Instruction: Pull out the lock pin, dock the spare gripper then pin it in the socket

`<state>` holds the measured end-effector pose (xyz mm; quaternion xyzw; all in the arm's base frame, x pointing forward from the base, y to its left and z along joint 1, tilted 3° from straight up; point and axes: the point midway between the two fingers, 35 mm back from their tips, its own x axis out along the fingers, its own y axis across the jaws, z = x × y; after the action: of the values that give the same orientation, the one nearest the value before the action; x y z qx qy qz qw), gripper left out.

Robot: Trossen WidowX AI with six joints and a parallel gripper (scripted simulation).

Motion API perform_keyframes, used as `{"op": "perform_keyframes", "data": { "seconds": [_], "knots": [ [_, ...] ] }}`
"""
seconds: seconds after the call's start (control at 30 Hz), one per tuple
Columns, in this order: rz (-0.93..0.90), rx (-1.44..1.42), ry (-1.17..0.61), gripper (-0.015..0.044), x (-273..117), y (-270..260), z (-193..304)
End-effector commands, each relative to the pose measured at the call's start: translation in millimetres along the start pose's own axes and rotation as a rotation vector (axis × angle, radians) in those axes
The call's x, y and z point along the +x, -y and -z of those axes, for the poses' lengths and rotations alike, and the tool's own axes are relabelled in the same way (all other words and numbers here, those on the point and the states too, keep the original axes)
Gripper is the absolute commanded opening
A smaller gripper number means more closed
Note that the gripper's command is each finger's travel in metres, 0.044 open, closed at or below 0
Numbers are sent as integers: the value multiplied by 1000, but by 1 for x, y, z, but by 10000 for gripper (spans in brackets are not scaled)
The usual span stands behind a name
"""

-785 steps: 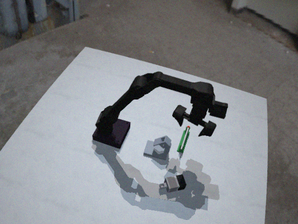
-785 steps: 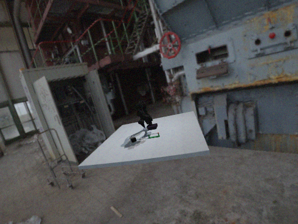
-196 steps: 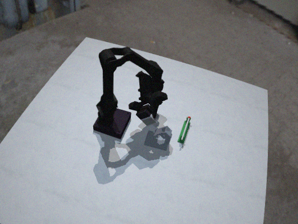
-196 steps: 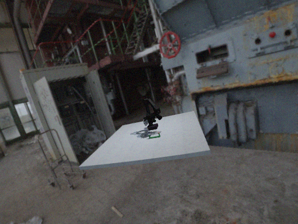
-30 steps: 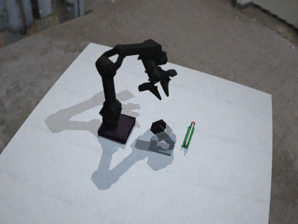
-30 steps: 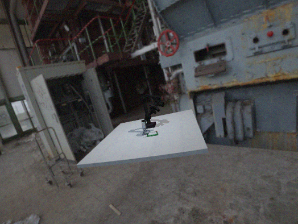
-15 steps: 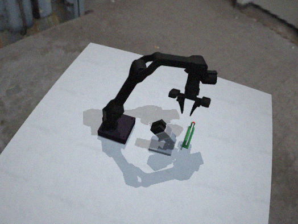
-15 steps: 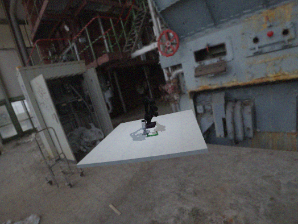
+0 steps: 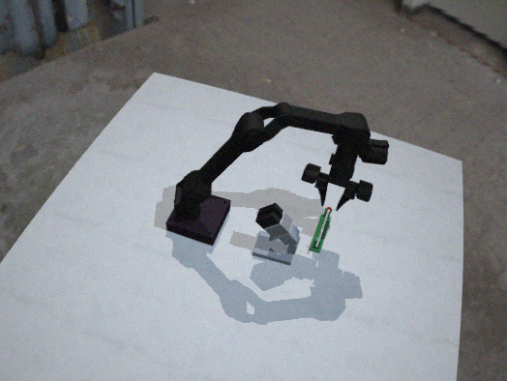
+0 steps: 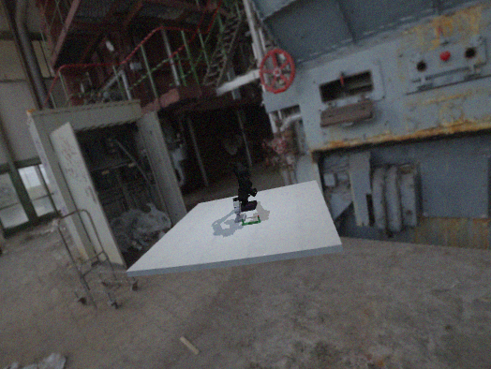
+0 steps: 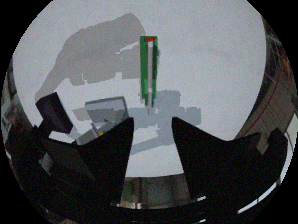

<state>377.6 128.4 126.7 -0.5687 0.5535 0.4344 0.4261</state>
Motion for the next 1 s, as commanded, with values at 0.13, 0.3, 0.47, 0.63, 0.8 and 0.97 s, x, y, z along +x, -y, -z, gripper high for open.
{"op": "perform_keyframes", "data": {
  "seconds": [0.13,0.3,0.47,0.63,0.8,0.97],
  "knots": [
    [-11,-6,3,180,37,0,-11],
    [-11,-6,3,180,63,0,-18],
    [-11,-6,3,180,67,0,-20],
    [-11,-6,3,180,75,0,-22],
    [-11,-6,3,180,83,1,-25],
    [-11,-6,3,180,91,1,-27]
  ]
}}
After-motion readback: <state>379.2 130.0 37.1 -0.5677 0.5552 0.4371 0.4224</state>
